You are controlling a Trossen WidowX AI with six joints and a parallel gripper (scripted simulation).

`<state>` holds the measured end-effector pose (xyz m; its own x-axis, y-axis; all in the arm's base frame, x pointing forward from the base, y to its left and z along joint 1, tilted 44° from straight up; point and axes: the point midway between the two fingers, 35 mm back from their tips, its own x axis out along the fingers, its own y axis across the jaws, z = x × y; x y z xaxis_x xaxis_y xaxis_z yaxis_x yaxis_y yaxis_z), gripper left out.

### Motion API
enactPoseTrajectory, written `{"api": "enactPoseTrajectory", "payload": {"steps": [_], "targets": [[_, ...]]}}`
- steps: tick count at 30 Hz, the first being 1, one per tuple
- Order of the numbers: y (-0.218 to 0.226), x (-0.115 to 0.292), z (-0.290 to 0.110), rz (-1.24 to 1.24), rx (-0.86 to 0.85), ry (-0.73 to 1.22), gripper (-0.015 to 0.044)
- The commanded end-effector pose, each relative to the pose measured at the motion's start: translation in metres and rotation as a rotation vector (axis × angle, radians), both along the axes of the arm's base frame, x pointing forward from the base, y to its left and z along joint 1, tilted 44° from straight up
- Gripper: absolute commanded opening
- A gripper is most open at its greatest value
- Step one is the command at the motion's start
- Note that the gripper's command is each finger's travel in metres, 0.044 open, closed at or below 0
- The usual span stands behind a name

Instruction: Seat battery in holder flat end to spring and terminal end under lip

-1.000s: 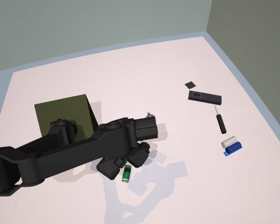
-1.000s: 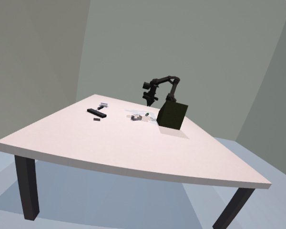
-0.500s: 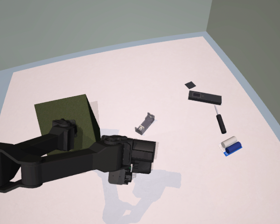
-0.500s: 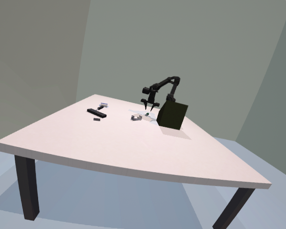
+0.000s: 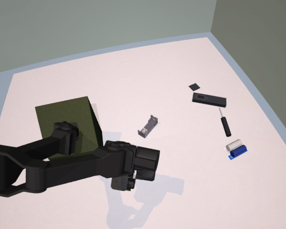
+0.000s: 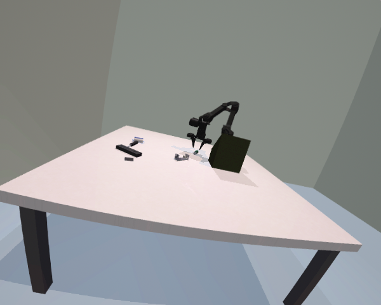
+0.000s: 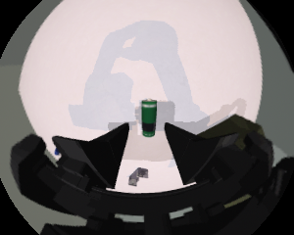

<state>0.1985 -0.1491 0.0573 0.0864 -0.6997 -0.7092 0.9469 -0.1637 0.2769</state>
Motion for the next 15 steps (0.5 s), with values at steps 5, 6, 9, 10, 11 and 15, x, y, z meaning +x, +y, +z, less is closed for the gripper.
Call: {"api": "enactPoseTrajectory", "payload": {"steps": [5,6,9,10,11,15], "targets": [[-0.008,-0.002,-0.012,-0.003,0.006,0.016,0.0250],[-0.009,-0.002,-0.013,-0.004,0.006,0.016,0.0250],[-0.012,-0.001,-0.017,-0.003,0.006,0.016,0.0250],[-0.014,-0.001,-0.018,-0.003,0.005,0.016,0.0250],[-0.015,-0.001,-0.019,-0.002,0.005,0.016,0.0250],[-0.019,-0.001,-0.023,0.000,0.004,0.017,0.0250]]}}
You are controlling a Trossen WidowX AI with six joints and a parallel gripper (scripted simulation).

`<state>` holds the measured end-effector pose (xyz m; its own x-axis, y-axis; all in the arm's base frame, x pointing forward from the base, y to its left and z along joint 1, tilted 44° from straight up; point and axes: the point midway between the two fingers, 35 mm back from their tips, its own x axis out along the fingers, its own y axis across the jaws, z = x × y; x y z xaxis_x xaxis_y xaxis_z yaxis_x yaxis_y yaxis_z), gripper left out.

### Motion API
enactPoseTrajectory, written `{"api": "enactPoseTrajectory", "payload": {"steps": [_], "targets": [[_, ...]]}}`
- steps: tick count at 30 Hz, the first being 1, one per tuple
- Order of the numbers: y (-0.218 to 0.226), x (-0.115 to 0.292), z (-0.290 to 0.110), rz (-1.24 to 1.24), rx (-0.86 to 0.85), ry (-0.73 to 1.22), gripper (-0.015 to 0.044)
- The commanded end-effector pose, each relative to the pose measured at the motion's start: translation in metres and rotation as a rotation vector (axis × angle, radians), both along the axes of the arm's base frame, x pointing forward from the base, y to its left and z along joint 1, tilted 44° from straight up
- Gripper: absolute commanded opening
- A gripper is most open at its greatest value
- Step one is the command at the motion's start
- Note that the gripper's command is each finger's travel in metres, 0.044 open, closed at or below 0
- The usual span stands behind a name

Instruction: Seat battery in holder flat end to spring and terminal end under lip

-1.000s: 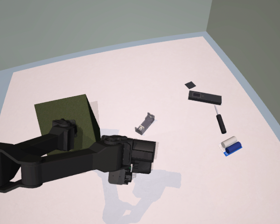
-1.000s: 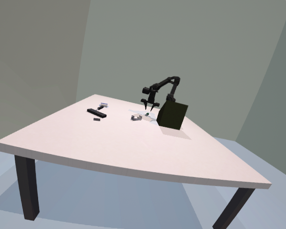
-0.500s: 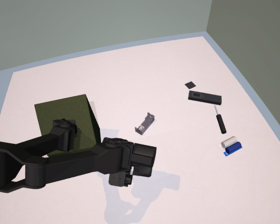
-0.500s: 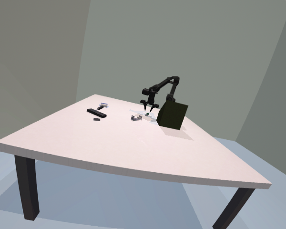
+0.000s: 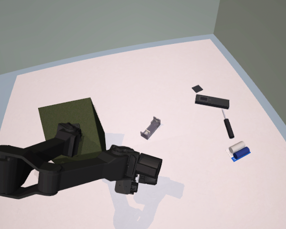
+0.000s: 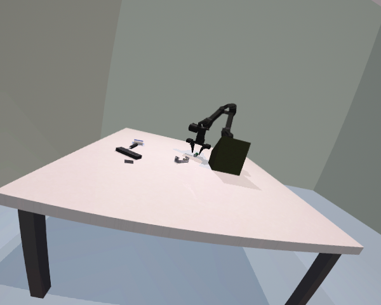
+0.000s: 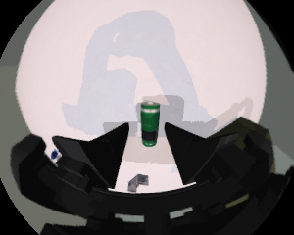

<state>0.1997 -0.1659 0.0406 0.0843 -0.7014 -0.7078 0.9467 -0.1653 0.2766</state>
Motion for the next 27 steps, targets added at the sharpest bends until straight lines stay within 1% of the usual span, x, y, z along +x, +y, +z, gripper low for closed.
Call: {"api": "enactPoseTrajectory", "payload": {"steps": [1,7,11,19,24,27], "targets": [[-0.003,-0.002,-0.008,0.003,0.006,0.016,0.0250],[-0.008,-0.003,-0.012,0.005,0.004,0.017,0.0250],[-0.008,-0.003,-0.012,0.005,0.004,0.017,0.0145],[-0.008,-0.003,-0.012,0.005,0.004,0.017,0.0092],[-0.008,-0.003,-0.012,0.005,0.004,0.017,0.0088],[0.003,-0.002,-0.002,0.004,0.008,0.017,0.0088]]}}
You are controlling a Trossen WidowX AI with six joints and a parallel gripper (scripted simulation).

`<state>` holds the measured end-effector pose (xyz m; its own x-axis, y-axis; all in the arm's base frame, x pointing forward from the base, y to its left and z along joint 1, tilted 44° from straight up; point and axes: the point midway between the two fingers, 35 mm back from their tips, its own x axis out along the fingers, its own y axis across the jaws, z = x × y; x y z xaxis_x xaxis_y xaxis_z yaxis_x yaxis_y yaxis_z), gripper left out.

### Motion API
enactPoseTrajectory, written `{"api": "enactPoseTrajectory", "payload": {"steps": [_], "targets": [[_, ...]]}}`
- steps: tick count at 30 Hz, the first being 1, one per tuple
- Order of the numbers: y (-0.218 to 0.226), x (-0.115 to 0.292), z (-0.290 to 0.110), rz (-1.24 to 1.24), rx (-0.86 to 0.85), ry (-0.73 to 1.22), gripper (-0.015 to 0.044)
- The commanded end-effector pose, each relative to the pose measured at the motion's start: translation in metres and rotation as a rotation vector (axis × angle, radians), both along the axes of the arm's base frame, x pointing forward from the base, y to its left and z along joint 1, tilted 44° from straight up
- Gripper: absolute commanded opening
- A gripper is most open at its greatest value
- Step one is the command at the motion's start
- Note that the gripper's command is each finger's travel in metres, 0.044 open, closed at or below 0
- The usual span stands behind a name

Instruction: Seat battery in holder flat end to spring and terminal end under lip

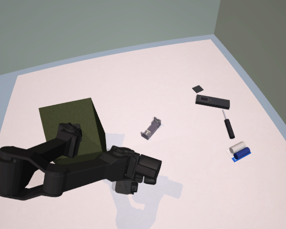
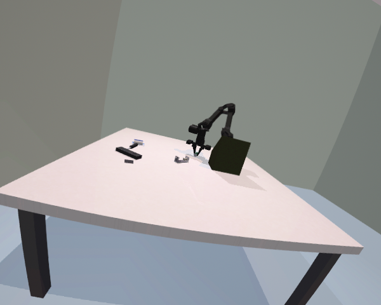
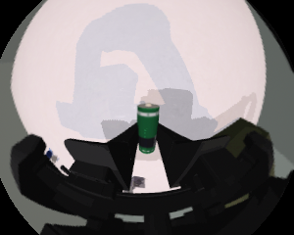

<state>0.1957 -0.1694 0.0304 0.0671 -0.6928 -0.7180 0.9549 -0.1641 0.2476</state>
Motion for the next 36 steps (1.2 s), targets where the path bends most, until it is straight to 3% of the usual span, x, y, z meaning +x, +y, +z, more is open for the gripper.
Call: {"api": "enactPoseTrajectory", "payload": {"steps": [1,10,36], "targets": [[0.011,0.002,0.013,0.000,-0.003,-0.012,0.0088],[0.032,0.001,0.033,0.033,-0.005,0.019,0.0088],[0.142,0.091,-0.035,1.335,-0.074,1.214,0.0088]]}}
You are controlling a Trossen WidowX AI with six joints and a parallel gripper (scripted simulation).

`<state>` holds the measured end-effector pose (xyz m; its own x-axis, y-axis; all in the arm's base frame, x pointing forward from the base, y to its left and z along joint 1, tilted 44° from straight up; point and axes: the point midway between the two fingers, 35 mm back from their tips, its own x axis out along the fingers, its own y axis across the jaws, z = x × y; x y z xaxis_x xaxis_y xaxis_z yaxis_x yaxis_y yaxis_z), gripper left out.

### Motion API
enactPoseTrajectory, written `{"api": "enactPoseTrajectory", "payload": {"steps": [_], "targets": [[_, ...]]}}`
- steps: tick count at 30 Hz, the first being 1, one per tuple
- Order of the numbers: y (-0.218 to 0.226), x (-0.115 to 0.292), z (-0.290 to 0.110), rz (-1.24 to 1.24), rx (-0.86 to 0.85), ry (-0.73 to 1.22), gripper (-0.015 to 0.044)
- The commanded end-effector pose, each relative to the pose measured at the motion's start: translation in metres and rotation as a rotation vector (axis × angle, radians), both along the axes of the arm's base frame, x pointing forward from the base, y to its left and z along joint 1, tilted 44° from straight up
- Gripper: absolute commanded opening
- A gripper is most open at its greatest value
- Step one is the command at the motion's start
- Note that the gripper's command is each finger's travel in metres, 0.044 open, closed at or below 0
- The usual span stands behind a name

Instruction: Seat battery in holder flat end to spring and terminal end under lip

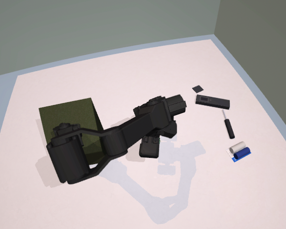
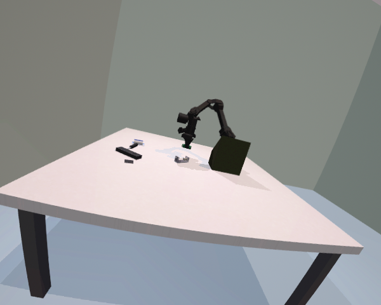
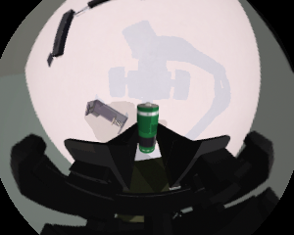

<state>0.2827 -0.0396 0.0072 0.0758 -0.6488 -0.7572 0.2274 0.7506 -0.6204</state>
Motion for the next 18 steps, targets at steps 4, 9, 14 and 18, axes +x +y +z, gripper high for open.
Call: {"api": "enactPoseTrajectory", "payload": {"steps": [4,9,14,18], "targets": [[0.034,0.010,-0.027,0.328,-0.028,0.306,0.0088],[0.060,0.014,-0.049,0.580,-0.051,0.537,0.0088],[0.079,0.014,-0.065,0.753,-0.070,0.697,0.0088],[0.078,0.015,-0.064,0.751,-0.072,0.694,0.0088]]}}
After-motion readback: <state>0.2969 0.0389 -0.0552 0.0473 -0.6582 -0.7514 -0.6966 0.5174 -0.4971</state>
